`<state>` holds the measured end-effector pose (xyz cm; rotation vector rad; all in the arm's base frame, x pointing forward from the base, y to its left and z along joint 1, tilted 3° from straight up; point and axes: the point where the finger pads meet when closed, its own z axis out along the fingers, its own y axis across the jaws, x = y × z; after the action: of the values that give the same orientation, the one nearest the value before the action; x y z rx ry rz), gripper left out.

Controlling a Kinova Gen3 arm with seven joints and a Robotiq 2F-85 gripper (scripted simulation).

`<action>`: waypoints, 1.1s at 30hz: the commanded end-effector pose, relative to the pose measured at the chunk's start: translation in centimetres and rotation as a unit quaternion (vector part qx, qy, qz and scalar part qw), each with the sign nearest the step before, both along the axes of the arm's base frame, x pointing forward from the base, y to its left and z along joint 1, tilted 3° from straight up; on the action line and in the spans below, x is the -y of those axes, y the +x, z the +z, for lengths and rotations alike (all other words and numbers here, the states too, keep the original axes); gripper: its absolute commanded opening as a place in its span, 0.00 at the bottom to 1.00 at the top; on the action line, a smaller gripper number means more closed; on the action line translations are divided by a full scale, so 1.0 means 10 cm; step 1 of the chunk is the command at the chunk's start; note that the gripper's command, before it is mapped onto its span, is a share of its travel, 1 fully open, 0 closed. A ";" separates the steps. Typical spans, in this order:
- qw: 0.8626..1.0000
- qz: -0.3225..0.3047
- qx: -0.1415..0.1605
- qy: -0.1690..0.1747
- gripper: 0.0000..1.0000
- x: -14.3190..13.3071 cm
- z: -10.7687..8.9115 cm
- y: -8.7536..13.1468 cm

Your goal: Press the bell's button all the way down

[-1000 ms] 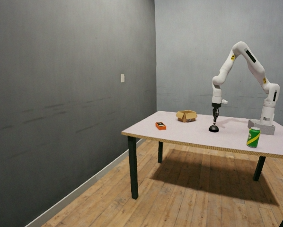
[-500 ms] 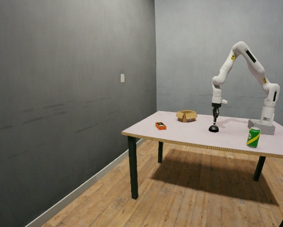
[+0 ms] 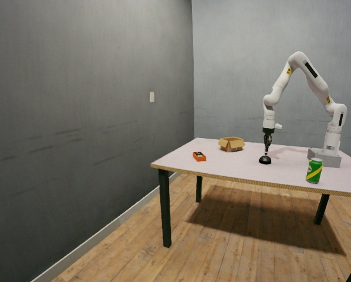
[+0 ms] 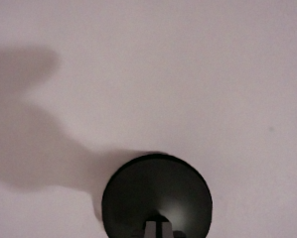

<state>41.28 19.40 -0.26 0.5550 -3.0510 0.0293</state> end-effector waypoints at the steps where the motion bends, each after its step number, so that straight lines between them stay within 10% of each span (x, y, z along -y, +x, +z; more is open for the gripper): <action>1: 1.000 0.000 0.001 -0.001 0.10 0.03 -0.01 0.01; 33: 1.000 0.000 0.001 -0.002 0.10 0.04 -0.11 0.00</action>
<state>41.30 19.31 -1.24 0.5532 -3.0518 0.0279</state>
